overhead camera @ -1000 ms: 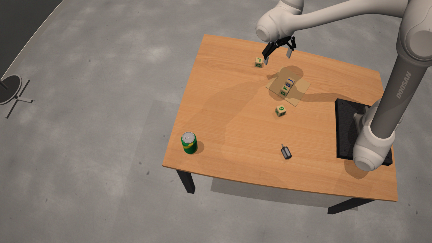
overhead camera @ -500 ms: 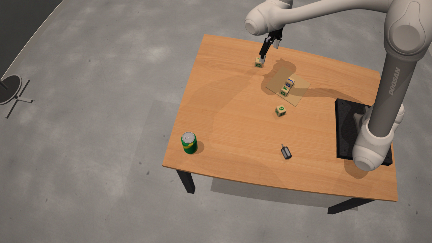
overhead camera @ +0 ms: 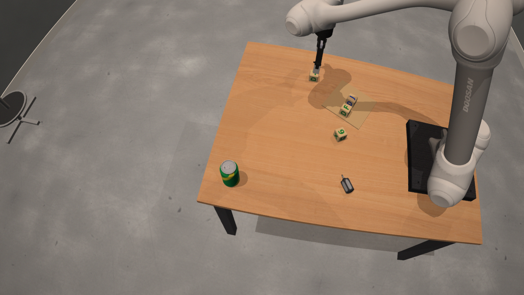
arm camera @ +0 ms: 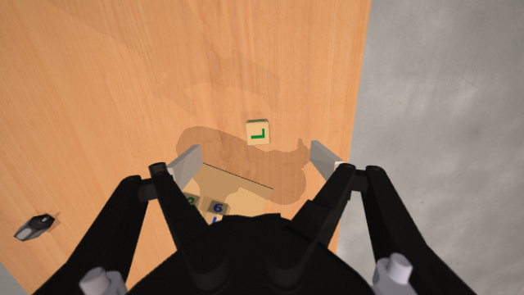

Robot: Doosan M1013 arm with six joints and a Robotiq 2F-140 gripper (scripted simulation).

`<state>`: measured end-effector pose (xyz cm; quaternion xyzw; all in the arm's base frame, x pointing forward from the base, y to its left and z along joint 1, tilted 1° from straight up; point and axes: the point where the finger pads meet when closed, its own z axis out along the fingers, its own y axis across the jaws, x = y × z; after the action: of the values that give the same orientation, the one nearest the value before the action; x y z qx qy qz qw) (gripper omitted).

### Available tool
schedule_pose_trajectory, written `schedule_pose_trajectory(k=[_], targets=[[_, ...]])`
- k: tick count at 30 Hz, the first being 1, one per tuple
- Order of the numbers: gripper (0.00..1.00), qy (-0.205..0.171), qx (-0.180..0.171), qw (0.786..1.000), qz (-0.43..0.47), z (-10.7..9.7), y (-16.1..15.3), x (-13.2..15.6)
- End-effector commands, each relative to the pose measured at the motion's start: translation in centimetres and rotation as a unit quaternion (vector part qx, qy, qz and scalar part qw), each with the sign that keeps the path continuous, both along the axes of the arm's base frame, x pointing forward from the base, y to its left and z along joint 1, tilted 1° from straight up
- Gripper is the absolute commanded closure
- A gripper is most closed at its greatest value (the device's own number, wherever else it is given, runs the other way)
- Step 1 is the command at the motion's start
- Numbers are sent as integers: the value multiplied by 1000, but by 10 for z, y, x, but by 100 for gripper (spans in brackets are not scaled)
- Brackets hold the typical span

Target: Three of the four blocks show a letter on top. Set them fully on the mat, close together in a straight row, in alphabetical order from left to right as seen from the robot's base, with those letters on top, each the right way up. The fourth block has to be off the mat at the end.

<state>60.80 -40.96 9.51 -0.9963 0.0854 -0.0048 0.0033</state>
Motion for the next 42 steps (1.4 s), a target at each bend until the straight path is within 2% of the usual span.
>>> schedule_pose_trajectory(k=[1,2,3,42], targets=[[0,-2,2,1000,14,1,-2,3],[0,-2,2,1000,15,1,-2,3],[47,-2,2,1000,15,1,-2,3],[47,-2,2,1000,15,1,-2,3]])
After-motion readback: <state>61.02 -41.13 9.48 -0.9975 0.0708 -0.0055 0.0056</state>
